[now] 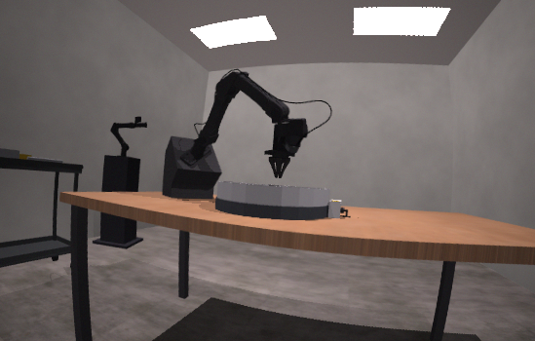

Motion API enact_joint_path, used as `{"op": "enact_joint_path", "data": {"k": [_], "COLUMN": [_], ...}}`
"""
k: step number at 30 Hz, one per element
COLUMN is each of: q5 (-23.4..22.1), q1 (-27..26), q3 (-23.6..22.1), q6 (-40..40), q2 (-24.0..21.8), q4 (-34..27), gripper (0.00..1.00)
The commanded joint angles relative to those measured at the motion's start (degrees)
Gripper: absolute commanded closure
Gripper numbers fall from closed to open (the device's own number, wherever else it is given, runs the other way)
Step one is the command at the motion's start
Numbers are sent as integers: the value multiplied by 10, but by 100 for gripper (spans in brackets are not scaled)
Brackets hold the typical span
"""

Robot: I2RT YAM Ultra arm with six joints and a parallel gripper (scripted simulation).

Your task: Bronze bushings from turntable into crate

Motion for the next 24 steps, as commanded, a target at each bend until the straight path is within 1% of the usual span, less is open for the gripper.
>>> {"op": "enact_joint_path", "data": {"k": [1,12,13,14,17,24], "q5": [7,7,7,7,7,9], "q1": [10,10,10,10,10,14], "q3": [15,15,15,13,-9,-41], "q6": [3,3,3,3,0,-13], "q2": [-16,-16,-16,-17,-18,-35], "q4": [-7,-7,-7,-7,-1,18], "gripper": [84,84,87,87,87,87]}}
